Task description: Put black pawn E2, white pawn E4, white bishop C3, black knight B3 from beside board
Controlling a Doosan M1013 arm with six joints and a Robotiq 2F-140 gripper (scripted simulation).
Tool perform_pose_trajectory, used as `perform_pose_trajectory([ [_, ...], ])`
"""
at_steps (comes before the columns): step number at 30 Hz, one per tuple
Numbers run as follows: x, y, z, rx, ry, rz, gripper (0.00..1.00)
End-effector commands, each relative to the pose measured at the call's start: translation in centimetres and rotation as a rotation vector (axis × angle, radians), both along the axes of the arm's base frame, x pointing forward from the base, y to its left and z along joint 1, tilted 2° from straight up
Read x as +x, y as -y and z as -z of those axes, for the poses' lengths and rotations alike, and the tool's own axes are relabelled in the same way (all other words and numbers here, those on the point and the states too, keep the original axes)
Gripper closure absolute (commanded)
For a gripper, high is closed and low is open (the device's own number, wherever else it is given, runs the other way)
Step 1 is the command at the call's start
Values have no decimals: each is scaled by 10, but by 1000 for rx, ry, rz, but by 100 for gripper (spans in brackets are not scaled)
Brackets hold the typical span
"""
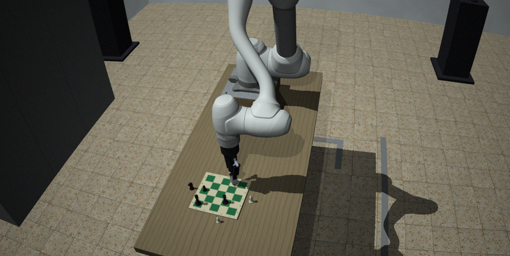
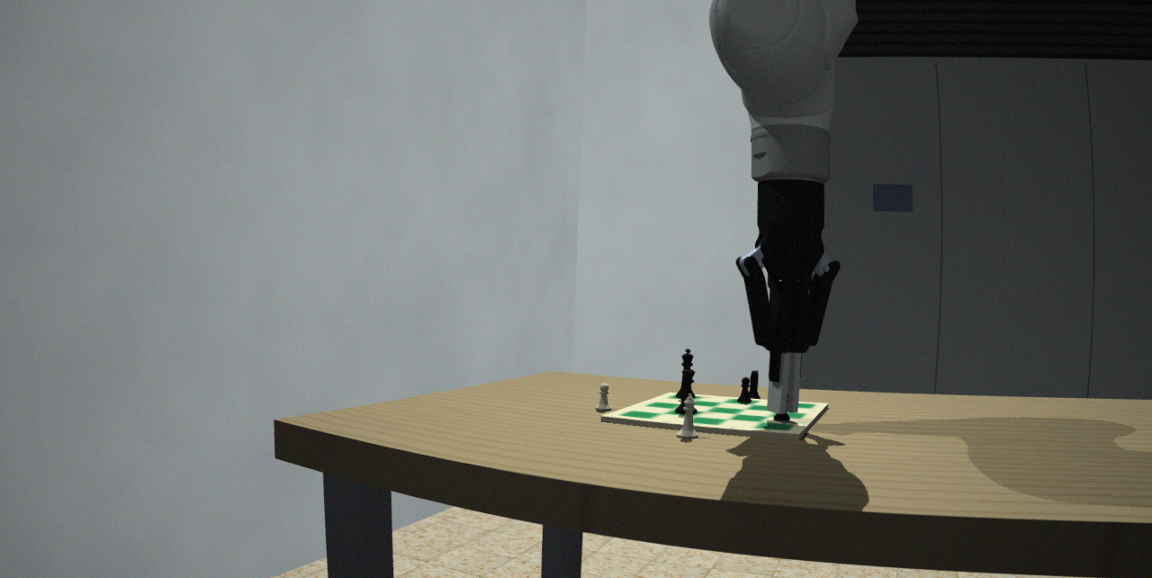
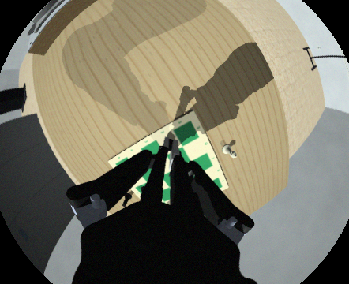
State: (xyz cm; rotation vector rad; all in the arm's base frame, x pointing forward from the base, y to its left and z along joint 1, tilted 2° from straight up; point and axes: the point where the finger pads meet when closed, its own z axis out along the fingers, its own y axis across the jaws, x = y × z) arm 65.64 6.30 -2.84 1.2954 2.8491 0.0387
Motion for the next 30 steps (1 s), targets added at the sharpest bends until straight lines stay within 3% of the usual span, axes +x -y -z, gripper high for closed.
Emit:
perform_pose_trajectory([
  [1, 0, -2, 2, 0, 3, -1, 100],
  [11, 0, -2, 2, 0, 3, -1, 100],
  [26, 0, -2, 2, 0, 3, -1, 80],
  [30, 0, -2, 2, 0, 3, -1, 80],
])
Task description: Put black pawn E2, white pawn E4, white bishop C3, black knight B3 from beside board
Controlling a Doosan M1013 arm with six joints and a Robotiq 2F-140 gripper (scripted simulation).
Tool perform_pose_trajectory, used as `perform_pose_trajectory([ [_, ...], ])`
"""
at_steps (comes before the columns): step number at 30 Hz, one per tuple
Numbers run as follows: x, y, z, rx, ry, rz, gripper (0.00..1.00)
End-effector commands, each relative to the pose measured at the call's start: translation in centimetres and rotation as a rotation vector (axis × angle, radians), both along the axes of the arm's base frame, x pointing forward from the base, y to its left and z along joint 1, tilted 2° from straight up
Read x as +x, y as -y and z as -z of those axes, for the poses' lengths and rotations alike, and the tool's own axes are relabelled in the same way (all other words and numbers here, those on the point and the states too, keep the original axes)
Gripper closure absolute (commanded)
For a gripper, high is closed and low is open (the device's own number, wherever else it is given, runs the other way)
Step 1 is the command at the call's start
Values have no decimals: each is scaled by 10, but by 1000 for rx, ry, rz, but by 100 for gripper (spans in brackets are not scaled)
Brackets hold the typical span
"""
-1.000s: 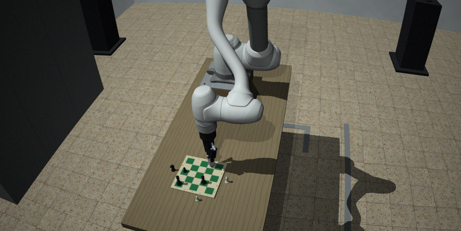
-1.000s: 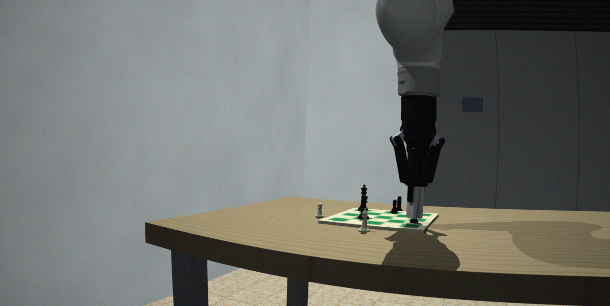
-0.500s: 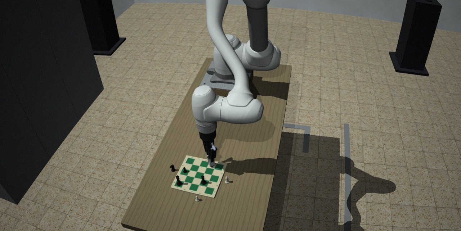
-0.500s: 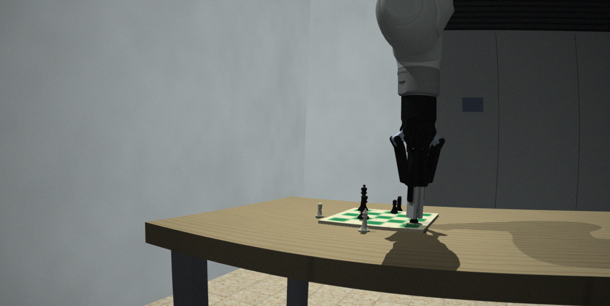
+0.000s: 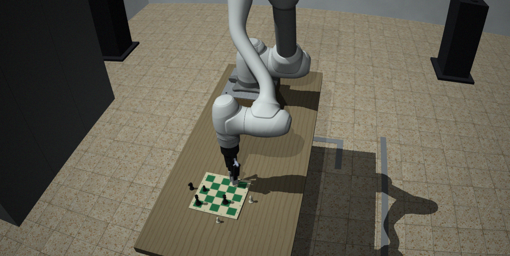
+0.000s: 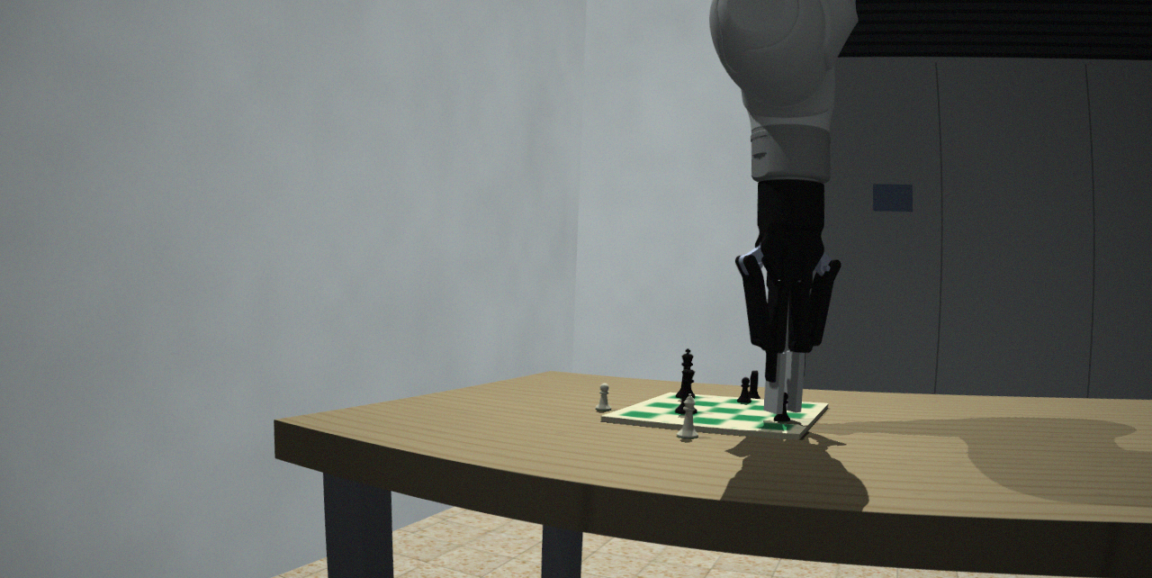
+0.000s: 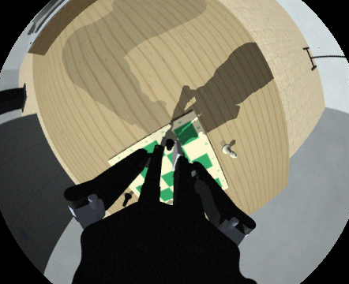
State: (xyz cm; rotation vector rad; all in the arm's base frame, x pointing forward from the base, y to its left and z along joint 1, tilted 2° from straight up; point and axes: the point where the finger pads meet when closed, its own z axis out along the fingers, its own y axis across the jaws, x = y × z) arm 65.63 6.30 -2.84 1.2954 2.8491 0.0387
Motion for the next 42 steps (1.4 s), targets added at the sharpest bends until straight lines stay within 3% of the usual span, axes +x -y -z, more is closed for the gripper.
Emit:
perform_pose_trajectory([
  [1, 0, -2, 2, 0, 3, -1, 80],
  [12, -1, -2, -3, 0, 3, -1, 80],
  [21, -1, -1, -41, 0, 3, -1, 80],
  [23, -1, -1, -41, 0, 3, -1, 80],
  [31, -2, 0, -79, 0, 3, -1, 80],
  [40, -3, 0, -88, 0, 3, -1, 80],
  [41, -3, 0, -88, 0, 3, -1, 0],
  [42, -3, 0, -88, 0, 3, -1, 0],
])
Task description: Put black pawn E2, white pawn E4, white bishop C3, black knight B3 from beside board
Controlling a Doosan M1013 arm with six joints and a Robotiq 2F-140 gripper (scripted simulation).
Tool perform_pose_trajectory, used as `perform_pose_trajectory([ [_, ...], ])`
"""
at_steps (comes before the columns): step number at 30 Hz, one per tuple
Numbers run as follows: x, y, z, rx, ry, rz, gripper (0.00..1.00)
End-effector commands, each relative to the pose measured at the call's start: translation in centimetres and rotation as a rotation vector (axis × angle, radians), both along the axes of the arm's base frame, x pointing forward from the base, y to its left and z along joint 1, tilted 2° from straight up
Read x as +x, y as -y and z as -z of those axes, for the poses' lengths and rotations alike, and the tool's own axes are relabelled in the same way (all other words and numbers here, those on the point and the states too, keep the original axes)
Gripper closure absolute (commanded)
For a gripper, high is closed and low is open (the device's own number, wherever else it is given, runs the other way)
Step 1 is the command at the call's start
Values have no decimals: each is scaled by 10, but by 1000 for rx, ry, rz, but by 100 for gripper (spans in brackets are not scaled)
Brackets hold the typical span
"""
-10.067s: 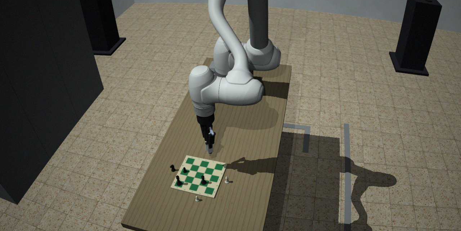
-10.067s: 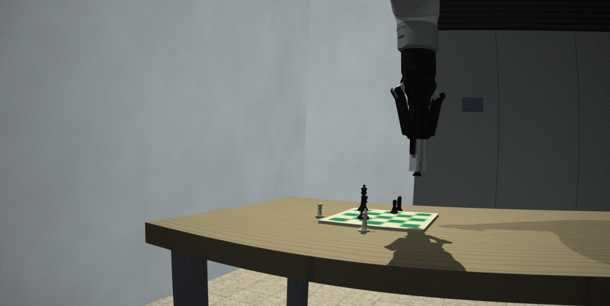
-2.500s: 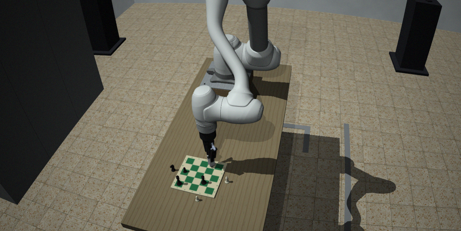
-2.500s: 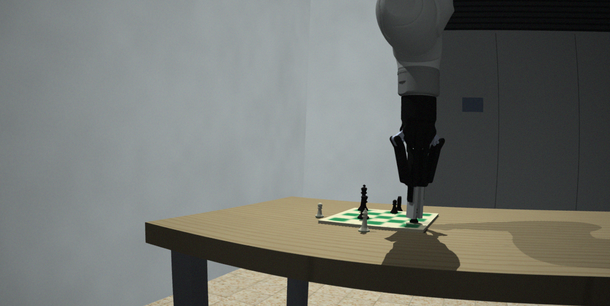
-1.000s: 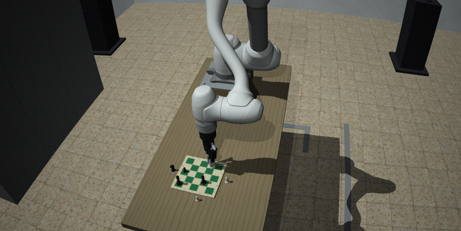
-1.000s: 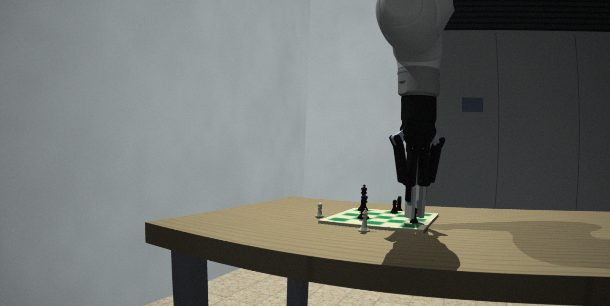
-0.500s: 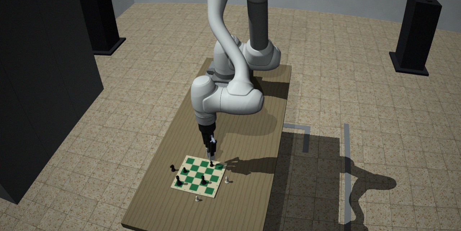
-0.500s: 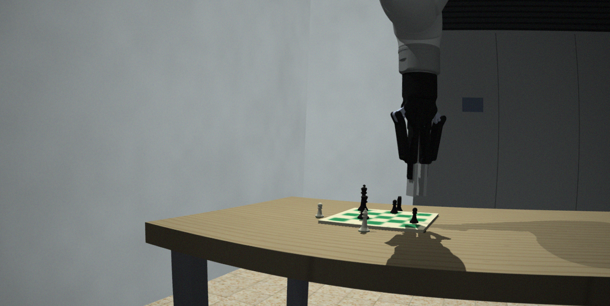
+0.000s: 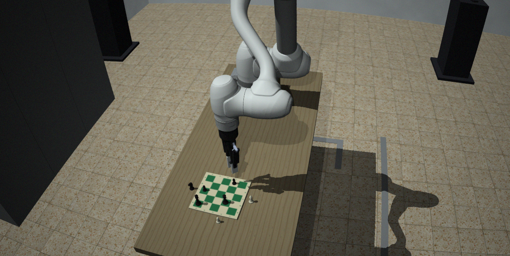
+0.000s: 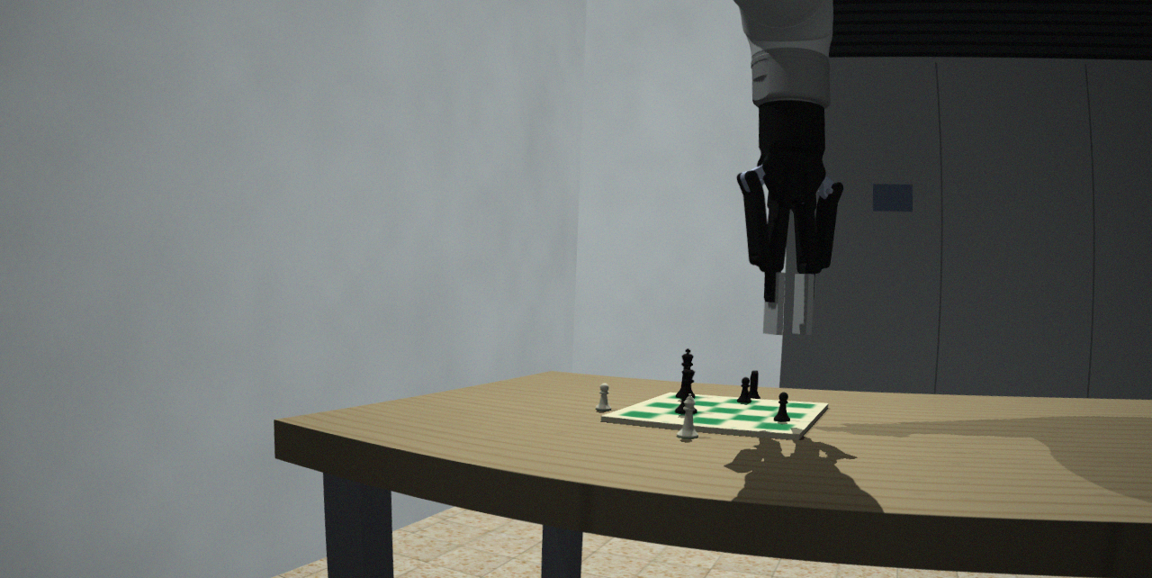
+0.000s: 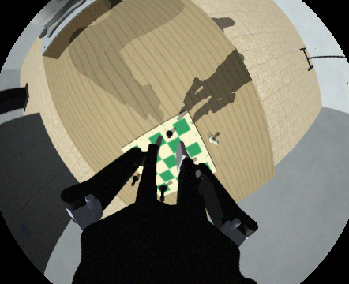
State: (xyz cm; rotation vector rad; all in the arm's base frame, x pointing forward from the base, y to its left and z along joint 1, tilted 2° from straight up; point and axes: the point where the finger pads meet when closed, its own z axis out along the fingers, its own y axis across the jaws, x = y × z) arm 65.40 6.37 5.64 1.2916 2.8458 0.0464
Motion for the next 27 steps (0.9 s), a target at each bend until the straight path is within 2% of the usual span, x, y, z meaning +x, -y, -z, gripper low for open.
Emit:
perform_pose_trajectory([
  [1, 0, 1, -3, -2, -3, 1, 0],
  [21, 1, 1, -3, -2, -3, -9, 0],
  [27, 22, 1, -4, -7, 1, -195, 0],
])
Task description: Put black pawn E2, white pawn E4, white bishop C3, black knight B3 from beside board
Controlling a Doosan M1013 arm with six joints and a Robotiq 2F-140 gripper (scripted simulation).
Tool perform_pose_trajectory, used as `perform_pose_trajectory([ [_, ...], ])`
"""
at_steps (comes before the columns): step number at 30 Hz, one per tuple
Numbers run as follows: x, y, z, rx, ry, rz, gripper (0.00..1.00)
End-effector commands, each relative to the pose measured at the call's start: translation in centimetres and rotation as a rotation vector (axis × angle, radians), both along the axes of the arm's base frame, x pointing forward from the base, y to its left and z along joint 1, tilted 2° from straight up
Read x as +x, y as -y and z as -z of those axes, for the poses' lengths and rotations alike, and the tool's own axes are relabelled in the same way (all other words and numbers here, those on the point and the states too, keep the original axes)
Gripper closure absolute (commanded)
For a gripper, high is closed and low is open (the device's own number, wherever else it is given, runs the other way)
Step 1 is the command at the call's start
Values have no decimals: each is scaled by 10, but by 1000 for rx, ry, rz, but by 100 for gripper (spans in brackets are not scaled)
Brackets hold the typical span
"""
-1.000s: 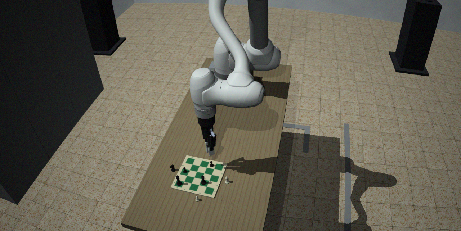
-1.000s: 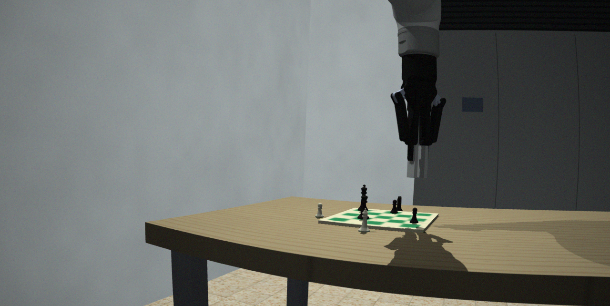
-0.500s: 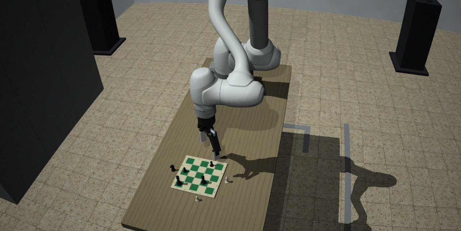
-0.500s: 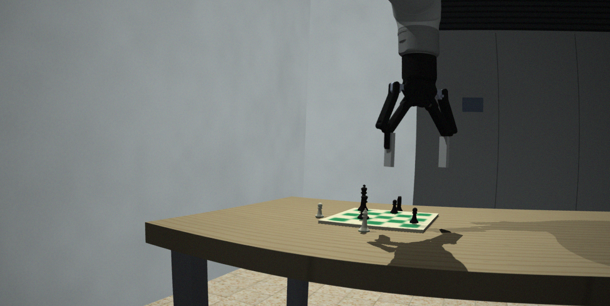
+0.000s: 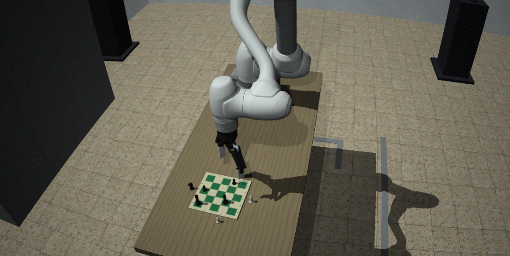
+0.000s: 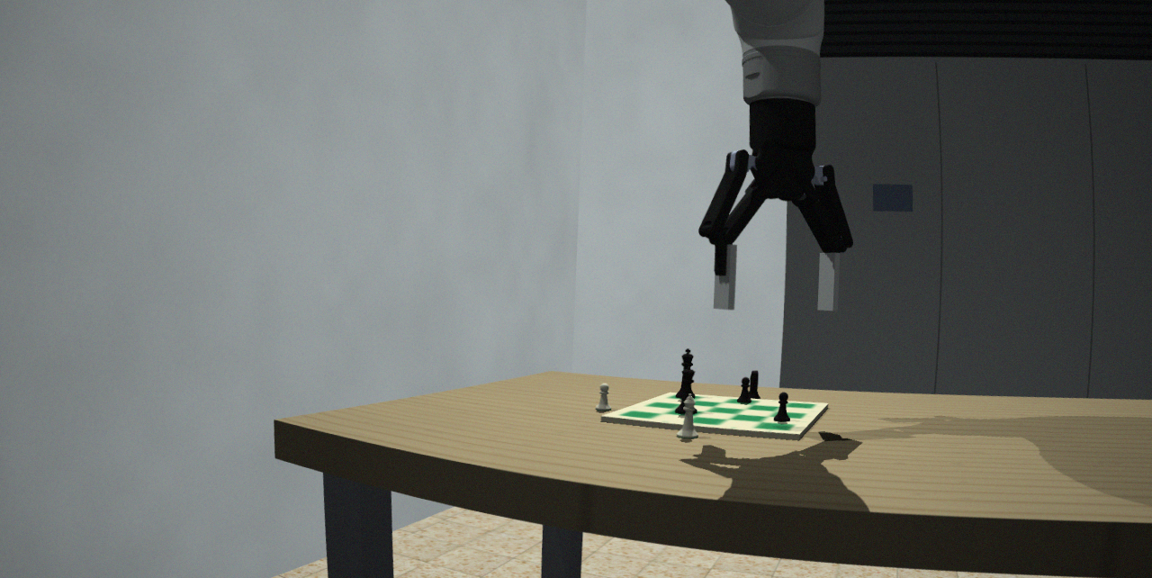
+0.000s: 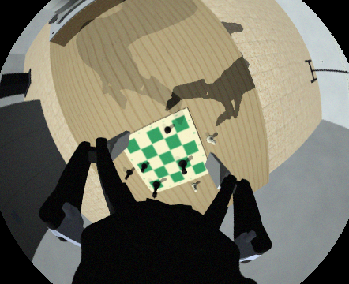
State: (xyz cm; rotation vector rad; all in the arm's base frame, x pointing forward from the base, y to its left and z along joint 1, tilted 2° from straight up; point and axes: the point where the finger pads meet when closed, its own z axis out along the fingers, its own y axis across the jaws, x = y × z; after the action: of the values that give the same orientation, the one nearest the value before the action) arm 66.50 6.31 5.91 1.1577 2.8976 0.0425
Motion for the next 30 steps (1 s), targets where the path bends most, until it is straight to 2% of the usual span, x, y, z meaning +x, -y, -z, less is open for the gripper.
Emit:
perform_pose_trajectory([
  [1, 18, 1, -2, -4, -3, -164, 0],
  [3, 34, 2, -2, -7, 0, -307, 0],
  [5, 34, 2, -2, -7, 0, -307, 0],
  [8, 63, 4, -2, -14, 4, -571, 0],
  [15, 138, 9, 1, -45, 20, -1018, 0],
  [20, 179, 13, 4, -66, 29, -1342, 0],
  [22, 179, 13, 4, -66, 29, -1342, 0],
  [23, 185, 14, 5, -69, 29, -1496, 0],
  [30, 204, 16, 7, -51, 31, -1935, 0],
])
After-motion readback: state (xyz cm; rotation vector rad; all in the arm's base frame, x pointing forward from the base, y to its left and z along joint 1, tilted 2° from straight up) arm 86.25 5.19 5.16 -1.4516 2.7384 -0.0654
